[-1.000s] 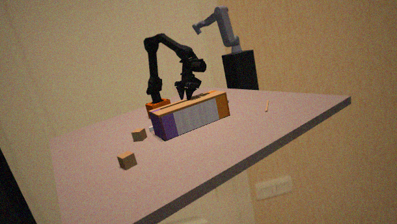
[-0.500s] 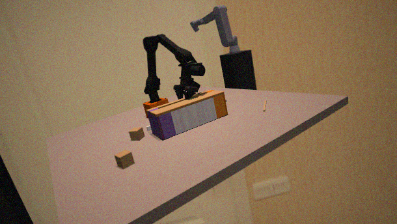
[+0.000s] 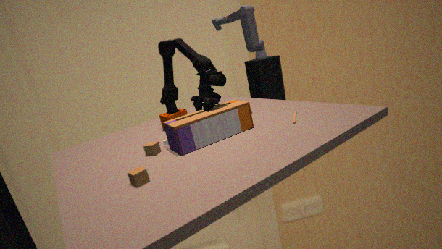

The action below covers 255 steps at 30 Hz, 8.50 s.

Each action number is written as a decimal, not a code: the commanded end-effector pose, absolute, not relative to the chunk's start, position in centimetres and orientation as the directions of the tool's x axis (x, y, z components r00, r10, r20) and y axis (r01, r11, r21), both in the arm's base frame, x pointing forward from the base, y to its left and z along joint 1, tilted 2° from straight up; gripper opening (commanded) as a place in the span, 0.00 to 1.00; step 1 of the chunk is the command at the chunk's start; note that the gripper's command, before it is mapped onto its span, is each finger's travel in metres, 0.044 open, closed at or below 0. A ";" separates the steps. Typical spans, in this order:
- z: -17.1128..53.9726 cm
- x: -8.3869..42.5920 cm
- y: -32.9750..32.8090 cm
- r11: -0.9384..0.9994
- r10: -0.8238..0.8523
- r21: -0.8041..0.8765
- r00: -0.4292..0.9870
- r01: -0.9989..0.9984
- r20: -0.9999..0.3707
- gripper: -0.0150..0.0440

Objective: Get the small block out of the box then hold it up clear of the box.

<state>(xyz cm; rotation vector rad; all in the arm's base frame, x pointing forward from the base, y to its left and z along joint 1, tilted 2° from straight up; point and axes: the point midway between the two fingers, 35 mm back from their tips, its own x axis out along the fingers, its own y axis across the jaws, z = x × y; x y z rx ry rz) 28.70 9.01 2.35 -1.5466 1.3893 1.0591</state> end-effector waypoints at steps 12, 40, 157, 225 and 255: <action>2.4 29.0 4.6 -0.092 -0.348 -0.021 0.052 -0.996 -0.936 0.93; 2.6 29.8 -3.4 -0.092 -0.355 -0.021 0.053 -0.996 -0.933 0.93; 0.2 25.9 -10.7 -0.994 0.001 0.042 0.413 0.097 -0.911 0.74; 1.0 25.9 -11.0 -0.995 -0.003 0.045 0.415 0.092 -0.910 0.25; 10.9 24.4 -8.7 -0.942 -0.203 0.042 0.465 -0.333 -0.862 0.25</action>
